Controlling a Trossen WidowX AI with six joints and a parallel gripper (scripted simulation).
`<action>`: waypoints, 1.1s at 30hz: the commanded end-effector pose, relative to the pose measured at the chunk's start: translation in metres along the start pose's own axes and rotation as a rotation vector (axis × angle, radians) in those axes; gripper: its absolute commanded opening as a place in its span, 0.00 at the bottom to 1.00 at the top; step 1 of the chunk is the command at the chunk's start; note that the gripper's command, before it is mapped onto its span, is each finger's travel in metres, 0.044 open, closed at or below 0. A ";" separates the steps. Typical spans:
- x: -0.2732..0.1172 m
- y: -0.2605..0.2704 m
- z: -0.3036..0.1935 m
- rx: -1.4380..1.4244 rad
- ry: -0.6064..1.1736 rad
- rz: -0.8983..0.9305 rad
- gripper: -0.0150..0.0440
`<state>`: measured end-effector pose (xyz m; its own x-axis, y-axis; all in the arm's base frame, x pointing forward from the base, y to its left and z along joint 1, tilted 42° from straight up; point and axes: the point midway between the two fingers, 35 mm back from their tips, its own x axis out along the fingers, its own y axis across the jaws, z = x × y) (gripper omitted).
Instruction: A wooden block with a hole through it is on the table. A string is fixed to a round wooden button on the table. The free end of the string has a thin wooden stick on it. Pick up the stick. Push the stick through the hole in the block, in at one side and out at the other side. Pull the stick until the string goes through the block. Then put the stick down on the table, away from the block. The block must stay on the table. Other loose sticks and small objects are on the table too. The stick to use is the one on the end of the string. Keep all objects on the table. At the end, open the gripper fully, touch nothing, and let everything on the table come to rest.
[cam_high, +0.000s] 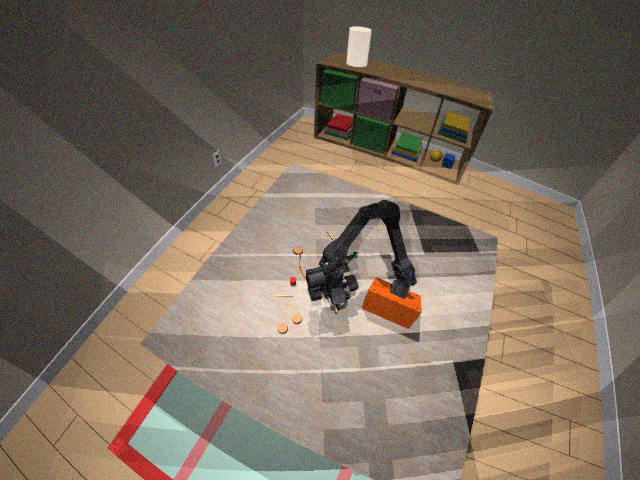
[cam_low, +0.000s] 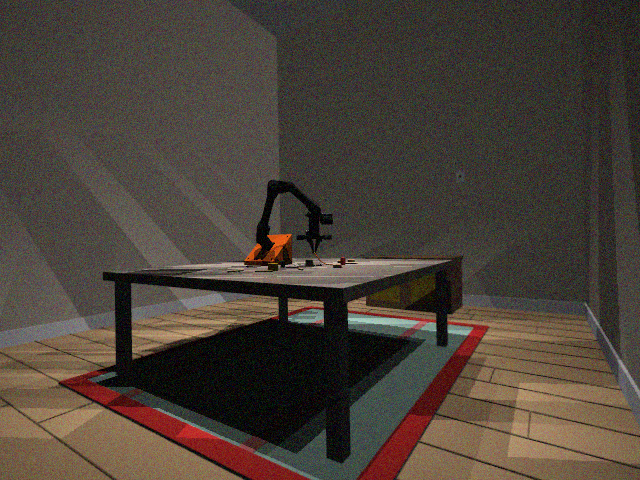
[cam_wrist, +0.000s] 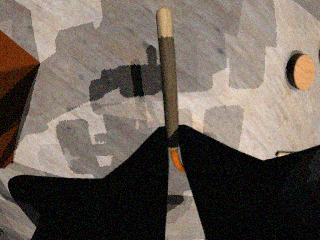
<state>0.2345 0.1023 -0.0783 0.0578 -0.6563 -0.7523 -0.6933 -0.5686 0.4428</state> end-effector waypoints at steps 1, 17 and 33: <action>-0.001 -0.003 -0.003 0.134 0.003 -0.001 0.25; -0.002 -0.015 -0.012 0.716 0.002 -0.003 0.25; -0.002 -0.027 -0.021 1.299 0.000 -0.006 0.25</action>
<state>0.2647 0.1083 -0.0784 0.0607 -0.6542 -0.7538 -0.9200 0.2562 -0.2965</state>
